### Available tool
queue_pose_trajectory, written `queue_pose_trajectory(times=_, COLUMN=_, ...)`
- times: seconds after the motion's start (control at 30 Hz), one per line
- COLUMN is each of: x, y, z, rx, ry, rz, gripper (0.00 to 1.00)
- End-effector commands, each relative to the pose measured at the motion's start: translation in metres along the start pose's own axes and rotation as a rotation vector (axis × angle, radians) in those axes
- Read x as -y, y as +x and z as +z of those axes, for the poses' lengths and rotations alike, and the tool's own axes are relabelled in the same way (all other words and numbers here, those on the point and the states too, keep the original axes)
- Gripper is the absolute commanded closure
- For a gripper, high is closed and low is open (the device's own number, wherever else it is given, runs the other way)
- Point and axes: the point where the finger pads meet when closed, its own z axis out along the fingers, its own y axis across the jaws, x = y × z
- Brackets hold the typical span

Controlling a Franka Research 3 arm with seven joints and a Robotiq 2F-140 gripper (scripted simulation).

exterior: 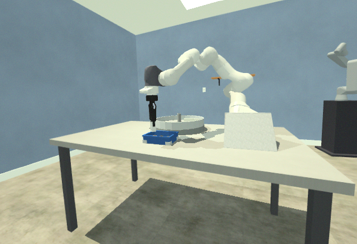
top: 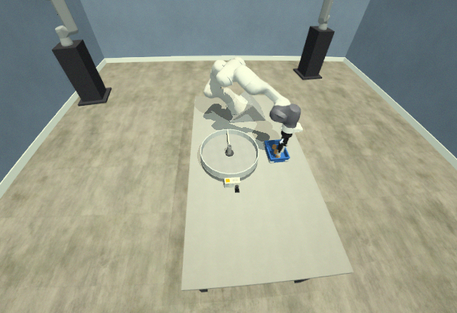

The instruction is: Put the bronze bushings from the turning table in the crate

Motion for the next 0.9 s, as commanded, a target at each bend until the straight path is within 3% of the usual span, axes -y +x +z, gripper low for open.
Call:
queue_pose_trajectory(times=0.0, x=0.001, y=-0.003, z=-0.02, rx=0.012, ry=0.001, rz=-0.003, gripper=0.76)
queue_pose_trajectory(times=0.17, x=0.001, y=-0.003, z=-0.046, rx=0.012, ry=0.001, rz=-0.003, gripper=0.76)
queue_pose_trajectory(times=0.23, x=0.001, y=-0.003, z=-0.046, rx=0.012, ry=0.001, rz=-0.003, gripper=0.76)
queue_pose_trajectory(times=0.53, x=0.001, y=-0.003, z=-0.083, rx=0.012, ry=0.001, rz=-0.003, gripper=0.76)
queue_pose_trajectory(times=0.87, x=0.001, y=-0.002, z=-0.098, rx=0.012, ry=0.001, rz=-0.003, gripper=0.76)
